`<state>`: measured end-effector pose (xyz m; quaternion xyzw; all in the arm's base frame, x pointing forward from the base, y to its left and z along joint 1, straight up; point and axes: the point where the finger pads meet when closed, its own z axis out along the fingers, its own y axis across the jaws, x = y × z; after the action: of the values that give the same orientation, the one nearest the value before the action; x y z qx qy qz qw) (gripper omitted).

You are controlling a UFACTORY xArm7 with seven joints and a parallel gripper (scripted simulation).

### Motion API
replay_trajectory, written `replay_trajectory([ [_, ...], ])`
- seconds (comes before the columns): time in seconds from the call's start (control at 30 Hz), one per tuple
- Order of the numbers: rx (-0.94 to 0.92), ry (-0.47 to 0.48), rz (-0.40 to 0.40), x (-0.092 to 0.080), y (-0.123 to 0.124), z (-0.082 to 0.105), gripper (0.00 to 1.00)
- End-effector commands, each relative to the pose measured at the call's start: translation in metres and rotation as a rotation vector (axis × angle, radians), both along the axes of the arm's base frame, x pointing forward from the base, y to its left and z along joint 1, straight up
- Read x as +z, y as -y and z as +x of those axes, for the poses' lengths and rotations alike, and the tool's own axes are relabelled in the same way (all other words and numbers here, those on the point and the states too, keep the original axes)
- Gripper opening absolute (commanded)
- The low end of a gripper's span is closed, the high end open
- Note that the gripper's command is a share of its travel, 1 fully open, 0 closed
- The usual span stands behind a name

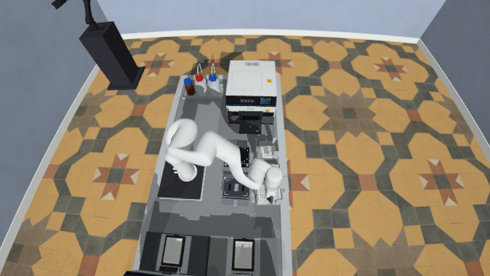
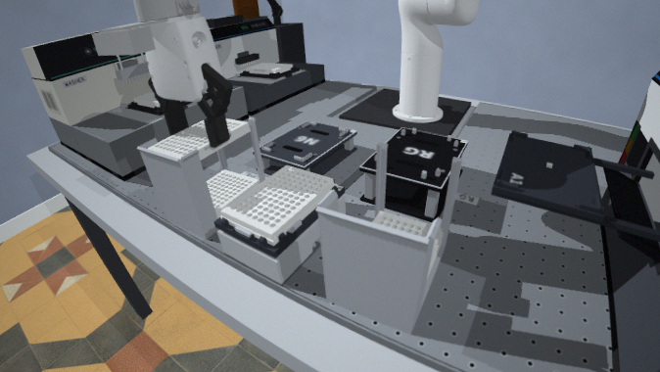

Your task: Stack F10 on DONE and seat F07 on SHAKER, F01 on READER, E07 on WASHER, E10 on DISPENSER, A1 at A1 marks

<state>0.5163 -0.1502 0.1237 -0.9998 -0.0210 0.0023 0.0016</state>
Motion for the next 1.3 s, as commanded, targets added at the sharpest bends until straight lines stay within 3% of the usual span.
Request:
replay_trajectory([
  [0.0,0.000,0.005,-0.001,0.000,0.000,0.001,0.00],
  [1.27,0.000,0.005,-0.001,-0.023,0.000,0.001,0.00],
])
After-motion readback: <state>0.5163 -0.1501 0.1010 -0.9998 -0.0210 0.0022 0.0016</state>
